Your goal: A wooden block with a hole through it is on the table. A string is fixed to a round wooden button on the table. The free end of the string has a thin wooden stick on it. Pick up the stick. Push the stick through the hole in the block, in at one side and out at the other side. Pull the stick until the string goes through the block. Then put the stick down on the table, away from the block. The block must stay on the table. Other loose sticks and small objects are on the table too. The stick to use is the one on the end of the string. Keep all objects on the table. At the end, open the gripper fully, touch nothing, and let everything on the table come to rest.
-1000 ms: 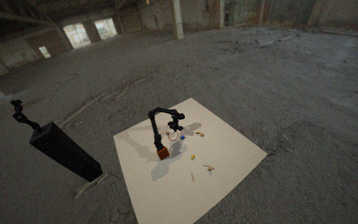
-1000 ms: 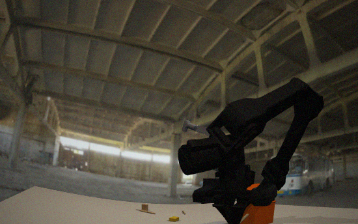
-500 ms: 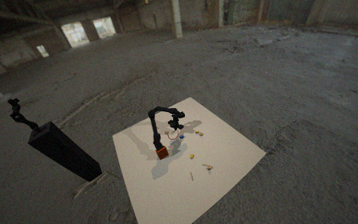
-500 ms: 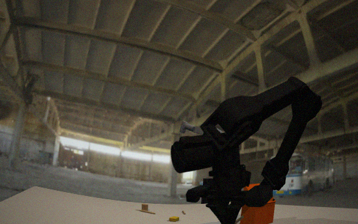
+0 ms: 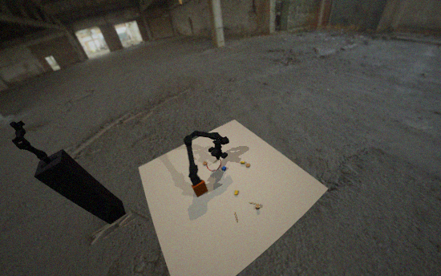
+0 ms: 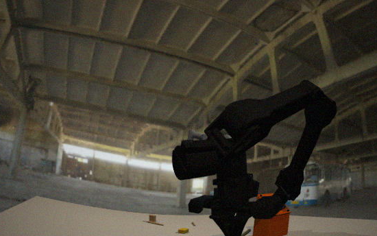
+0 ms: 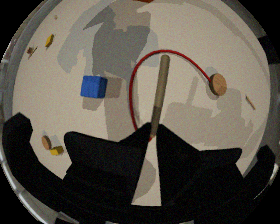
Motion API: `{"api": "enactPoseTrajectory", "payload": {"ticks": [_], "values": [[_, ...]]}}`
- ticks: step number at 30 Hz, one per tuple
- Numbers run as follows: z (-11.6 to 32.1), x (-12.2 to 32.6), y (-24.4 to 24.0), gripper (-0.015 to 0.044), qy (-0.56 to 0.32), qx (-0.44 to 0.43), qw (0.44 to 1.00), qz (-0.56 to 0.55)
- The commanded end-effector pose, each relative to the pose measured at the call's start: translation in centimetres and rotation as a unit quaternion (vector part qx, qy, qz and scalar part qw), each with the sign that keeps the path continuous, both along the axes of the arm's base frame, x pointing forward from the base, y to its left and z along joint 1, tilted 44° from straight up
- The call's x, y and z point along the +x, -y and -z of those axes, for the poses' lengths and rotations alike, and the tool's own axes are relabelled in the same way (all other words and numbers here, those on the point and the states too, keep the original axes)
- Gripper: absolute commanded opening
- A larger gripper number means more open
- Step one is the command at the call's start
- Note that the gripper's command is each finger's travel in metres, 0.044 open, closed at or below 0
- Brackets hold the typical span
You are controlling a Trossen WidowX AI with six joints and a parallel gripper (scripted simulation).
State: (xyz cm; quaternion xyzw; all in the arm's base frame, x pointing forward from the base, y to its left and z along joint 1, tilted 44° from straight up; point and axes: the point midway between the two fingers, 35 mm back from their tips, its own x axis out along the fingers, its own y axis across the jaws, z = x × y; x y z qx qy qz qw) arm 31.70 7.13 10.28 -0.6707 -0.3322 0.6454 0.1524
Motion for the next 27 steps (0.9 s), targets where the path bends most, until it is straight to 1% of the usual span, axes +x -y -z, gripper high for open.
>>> {"api": "enactPoseTrajectory", "payload": {"ticks": [1,27], "values": [[-0.3,0.8,0.1,0.0,0.007,0.002,1.0,0.005],[-0.6,4.1,0.6,0.0,0.022,0.007,0.999,0.023]]}}
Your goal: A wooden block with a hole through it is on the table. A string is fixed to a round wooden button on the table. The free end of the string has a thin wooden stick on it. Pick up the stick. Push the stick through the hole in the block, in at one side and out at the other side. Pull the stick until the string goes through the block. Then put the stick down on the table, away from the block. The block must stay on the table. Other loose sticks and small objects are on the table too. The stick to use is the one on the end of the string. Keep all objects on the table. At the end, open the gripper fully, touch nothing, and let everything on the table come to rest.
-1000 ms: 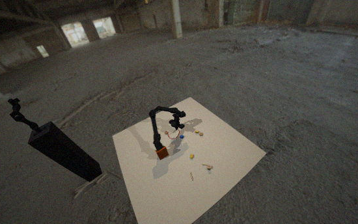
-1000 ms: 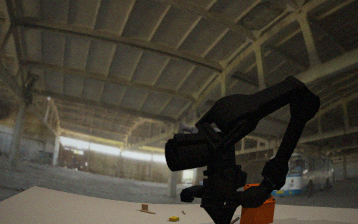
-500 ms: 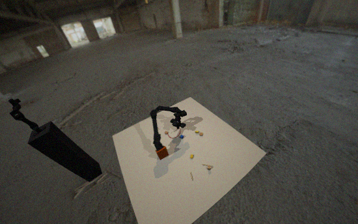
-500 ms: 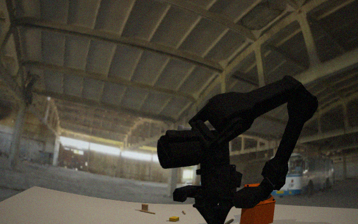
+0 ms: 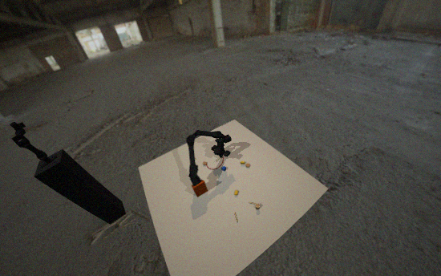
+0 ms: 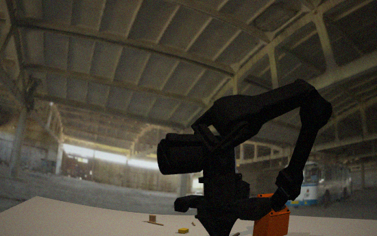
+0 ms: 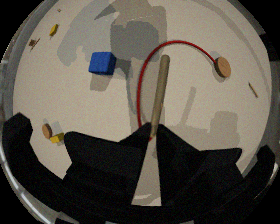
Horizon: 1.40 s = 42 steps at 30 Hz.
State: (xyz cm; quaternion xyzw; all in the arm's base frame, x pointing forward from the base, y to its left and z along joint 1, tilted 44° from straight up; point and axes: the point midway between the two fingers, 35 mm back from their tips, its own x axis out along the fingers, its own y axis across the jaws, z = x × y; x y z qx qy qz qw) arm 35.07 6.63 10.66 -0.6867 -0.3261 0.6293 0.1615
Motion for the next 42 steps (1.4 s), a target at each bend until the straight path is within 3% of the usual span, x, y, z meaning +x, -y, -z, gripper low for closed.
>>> {"api": "enactPoseTrajectory", "payload": {"ticks": [1,42], "values": [[-0.3,0.8,0.1,0.0,0.006,0.002,1.0,0.006],[-0.6,5.9,1.1,0.0,0.031,0.012,0.999,0.035]]}}
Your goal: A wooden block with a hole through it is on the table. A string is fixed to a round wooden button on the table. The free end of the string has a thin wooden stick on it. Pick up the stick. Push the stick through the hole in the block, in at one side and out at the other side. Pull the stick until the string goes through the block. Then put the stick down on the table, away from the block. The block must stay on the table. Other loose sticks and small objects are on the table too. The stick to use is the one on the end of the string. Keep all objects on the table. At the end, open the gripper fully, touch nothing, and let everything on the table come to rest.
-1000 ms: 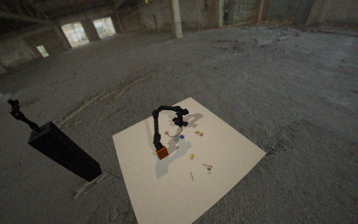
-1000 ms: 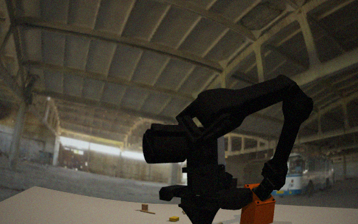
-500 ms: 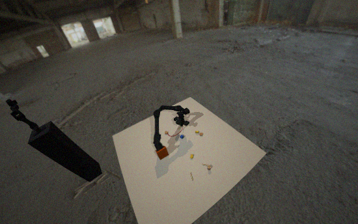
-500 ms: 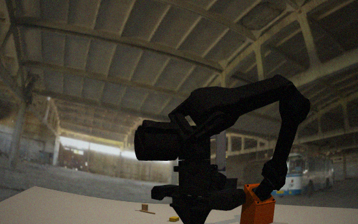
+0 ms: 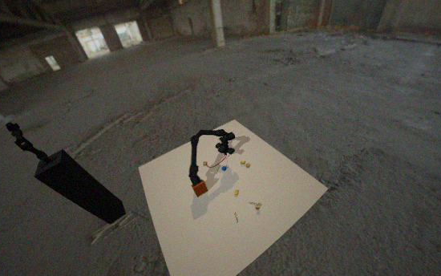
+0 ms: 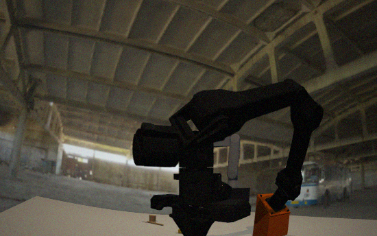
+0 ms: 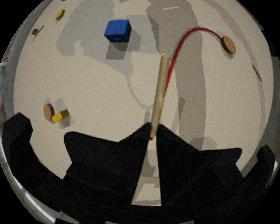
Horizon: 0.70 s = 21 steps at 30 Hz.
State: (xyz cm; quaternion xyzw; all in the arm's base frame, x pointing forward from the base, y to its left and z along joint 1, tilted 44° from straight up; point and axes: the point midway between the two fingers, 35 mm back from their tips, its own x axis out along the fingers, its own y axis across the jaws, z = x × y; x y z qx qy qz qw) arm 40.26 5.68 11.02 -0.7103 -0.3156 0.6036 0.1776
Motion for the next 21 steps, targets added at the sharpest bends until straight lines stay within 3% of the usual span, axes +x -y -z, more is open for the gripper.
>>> {"api": "enactPoseTrajectory", "payload": {"ticks": [1,21], "values": [[-0.3,0.8,0.2,0.0,0.006,0.003,1.0,0.006],[-0.4,3.2,0.7,0.0,0.02,0.008,1.0,0.021]]}}
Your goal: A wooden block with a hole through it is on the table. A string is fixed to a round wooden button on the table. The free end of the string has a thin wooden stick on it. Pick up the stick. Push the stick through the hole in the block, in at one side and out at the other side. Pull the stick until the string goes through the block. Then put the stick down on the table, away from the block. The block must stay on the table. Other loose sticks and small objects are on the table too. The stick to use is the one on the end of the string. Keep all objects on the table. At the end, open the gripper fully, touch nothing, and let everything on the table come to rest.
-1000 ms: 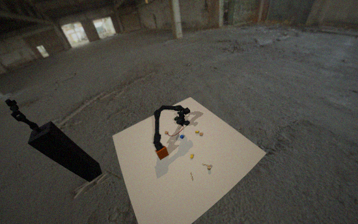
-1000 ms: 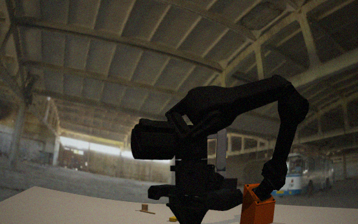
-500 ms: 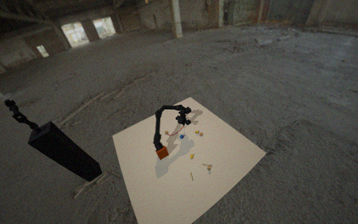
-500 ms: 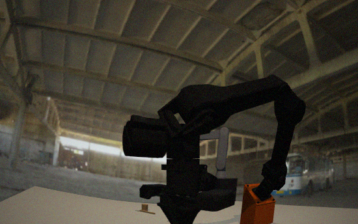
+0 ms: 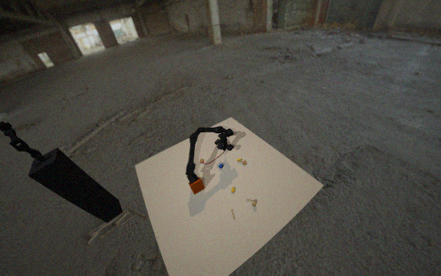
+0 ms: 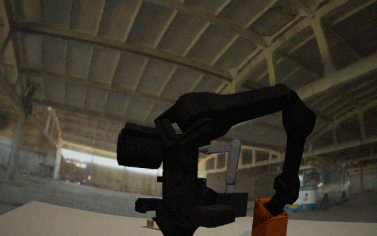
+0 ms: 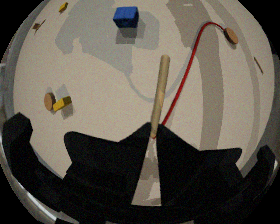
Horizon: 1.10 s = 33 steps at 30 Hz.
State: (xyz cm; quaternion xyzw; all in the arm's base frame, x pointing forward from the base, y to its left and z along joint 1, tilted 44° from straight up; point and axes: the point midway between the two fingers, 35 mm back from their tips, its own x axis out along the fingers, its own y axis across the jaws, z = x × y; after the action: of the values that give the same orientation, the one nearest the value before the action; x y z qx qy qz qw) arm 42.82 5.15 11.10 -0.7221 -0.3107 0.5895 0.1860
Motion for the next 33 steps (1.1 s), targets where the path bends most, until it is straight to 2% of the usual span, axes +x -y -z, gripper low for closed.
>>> {"api": "enactPoseTrajectory", "payload": {"ticks": [1,33], "values": [[-0.3,0.8,0.2,0.0,0.007,0.003,1.0,0.007],[0.1,3.3,0.9,0.0,0.022,0.01,0.999,0.024]]}}
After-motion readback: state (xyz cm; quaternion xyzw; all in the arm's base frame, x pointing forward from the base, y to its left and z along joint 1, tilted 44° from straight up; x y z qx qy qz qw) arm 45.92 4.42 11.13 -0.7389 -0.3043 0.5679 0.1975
